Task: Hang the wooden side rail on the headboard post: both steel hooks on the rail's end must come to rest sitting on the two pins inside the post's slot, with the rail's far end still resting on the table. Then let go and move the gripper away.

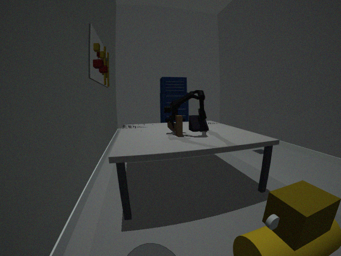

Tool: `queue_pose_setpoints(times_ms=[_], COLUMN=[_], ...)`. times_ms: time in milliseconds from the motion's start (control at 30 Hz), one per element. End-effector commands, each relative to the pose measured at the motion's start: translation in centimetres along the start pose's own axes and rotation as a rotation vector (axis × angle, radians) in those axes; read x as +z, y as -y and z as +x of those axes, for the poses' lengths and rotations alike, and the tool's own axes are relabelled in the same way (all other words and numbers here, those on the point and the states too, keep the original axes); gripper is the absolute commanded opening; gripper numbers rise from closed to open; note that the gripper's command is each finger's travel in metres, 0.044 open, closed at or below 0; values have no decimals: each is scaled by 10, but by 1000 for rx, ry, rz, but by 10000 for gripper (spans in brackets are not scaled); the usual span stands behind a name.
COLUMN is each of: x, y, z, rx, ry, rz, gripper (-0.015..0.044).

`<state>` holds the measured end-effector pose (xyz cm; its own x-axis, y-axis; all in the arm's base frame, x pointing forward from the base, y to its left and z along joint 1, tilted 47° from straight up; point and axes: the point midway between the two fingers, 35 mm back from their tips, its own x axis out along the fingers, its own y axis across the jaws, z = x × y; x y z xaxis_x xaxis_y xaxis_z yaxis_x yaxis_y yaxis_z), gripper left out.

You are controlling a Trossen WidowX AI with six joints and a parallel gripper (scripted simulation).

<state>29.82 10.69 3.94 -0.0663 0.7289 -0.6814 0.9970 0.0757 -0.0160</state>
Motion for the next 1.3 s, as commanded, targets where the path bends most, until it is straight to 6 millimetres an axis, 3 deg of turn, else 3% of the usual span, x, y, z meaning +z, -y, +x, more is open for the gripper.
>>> queue_pose_setpoints(times_ms=[0, 1267], x=[-3, -7], y=[-3, -1], z=[-5, -5], rx=[16, 16], ry=[0, 0], rz=[-3, -3], gripper=[0, 0])
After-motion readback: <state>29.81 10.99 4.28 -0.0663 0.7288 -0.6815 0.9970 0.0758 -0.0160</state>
